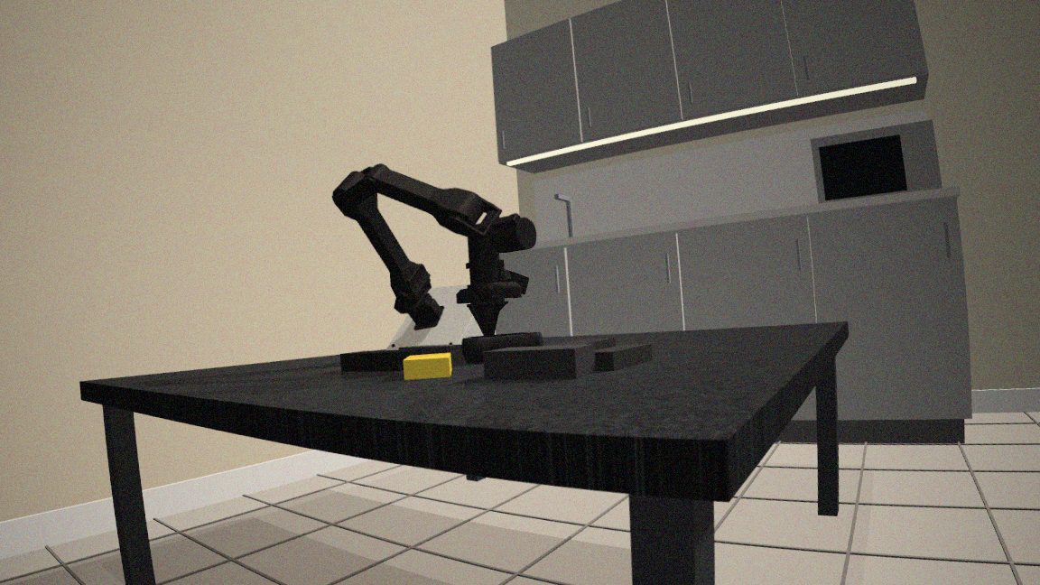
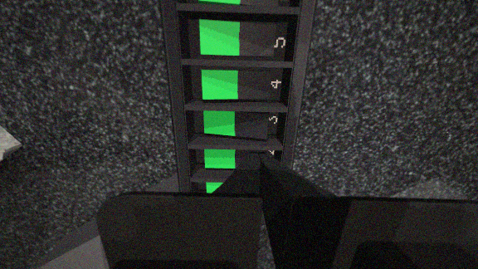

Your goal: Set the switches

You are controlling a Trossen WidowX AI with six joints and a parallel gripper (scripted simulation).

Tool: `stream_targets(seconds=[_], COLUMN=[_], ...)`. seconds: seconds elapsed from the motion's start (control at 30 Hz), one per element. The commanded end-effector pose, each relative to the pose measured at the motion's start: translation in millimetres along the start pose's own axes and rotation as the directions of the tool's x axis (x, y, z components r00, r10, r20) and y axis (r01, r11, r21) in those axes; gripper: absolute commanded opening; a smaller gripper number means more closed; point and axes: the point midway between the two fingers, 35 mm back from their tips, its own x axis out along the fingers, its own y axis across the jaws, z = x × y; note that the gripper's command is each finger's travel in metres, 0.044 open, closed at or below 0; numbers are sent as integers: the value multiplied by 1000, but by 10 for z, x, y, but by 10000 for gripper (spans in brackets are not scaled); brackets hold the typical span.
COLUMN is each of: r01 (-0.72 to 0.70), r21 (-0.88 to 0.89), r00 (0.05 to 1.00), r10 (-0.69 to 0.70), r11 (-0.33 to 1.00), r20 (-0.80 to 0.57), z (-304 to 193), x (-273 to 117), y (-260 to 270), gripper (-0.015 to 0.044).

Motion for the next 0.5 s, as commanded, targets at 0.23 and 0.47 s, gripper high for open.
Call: stream_targets(seconds=[0.23, 0.47], r01=[-4, -5], r21=[-8, -7], r00=[1000, 1000], r10=[4, 5], r11=[1000, 1000], r20=[1, 3], z=[6, 13], x=[14, -333], y=[15, 8], gripper=[0, 0])
